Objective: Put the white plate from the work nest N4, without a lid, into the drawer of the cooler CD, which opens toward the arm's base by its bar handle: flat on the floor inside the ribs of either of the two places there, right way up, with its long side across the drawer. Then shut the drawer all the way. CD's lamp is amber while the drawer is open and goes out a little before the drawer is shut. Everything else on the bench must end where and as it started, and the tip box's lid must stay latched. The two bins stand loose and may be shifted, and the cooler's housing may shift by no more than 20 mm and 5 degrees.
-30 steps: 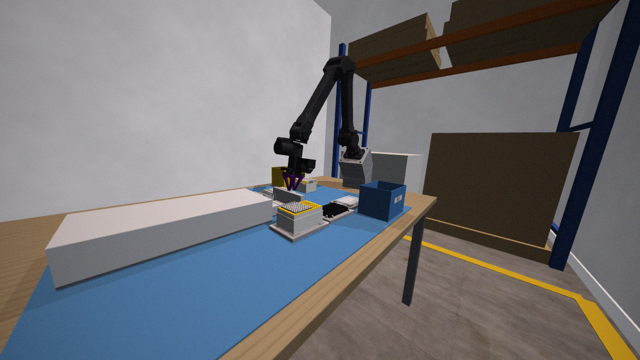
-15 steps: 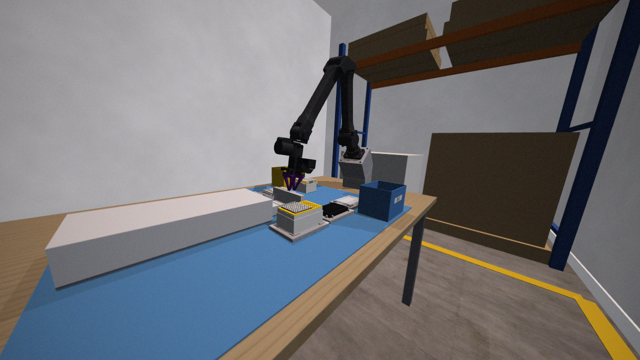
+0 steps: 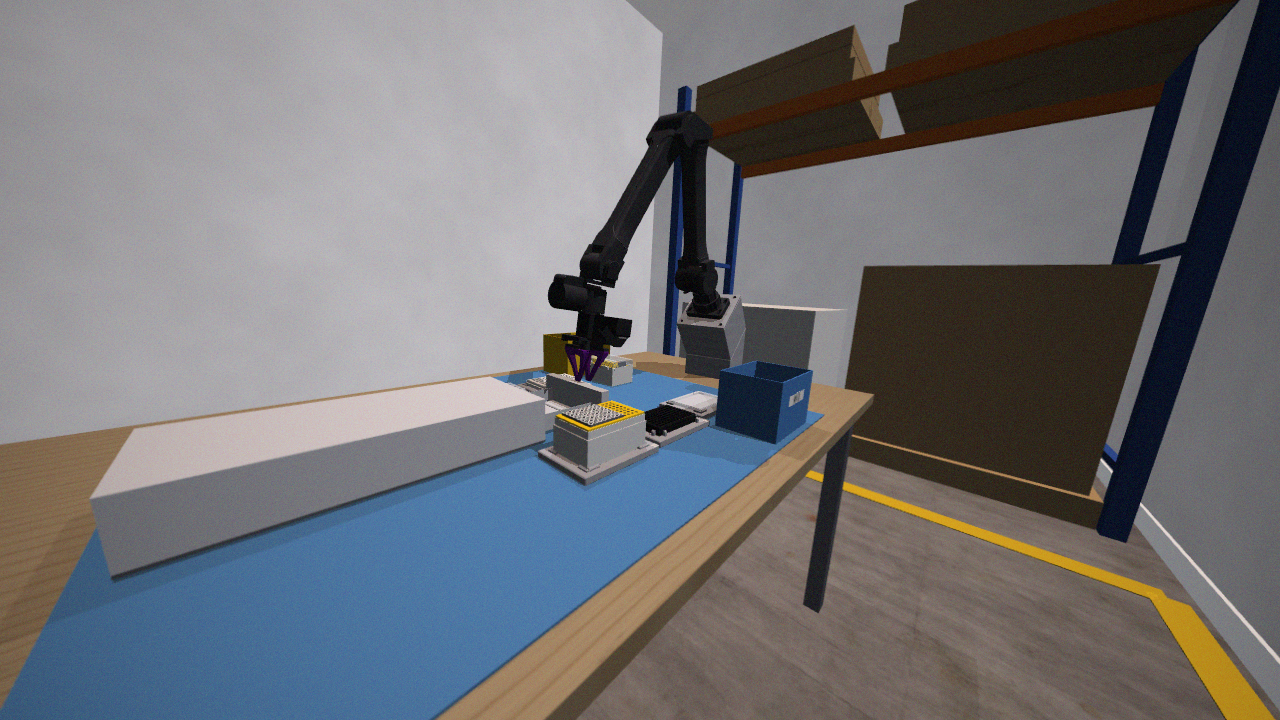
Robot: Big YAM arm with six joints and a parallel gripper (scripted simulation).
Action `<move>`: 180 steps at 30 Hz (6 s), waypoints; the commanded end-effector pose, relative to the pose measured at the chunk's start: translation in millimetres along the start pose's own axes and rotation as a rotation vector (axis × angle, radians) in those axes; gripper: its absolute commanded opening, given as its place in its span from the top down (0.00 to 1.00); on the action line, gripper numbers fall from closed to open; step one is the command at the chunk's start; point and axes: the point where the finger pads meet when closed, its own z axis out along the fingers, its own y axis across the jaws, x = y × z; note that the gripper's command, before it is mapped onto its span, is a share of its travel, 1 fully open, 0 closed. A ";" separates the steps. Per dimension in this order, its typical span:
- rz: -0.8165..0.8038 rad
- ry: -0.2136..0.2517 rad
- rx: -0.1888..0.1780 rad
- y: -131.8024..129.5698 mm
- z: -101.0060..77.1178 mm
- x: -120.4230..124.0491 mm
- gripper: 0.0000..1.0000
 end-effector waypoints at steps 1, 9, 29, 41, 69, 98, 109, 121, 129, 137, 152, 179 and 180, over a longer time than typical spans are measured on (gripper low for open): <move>0.012 -0.012 -0.149 60.8 32.7 -6.1 0.70; 0.012 -0.012 -0.149 60.8 32.7 -6.1 0.70; 0.012 -0.012 -0.149 60.8 32.7 -6.1 0.70; 0.012 -0.012 -0.149 60.8 32.7 -6.1 0.70; 0.012 -0.012 -0.149 60.8 32.7 -6.1 0.70; 0.012 -0.012 -0.149 60.8 32.7 -6.1 0.70; 0.012 -0.012 -0.149 60.8 32.7 -6.1 0.70; 0.012 -0.012 -0.149 60.8 32.7 -6.1 0.70; 0.012 -0.012 -0.149 60.8 32.7 -6.1 0.70; 0.012 -0.012 -0.149 60.8 32.7 -6.1 0.70; 0.012 -0.012 -0.149 60.8 32.7 -6.1 0.70; -0.002 -0.015 -0.148 57.0 8.7 -4.9 0.70; -0.002 -0.014 -0.147 56.8 7.3 -4.1 0.70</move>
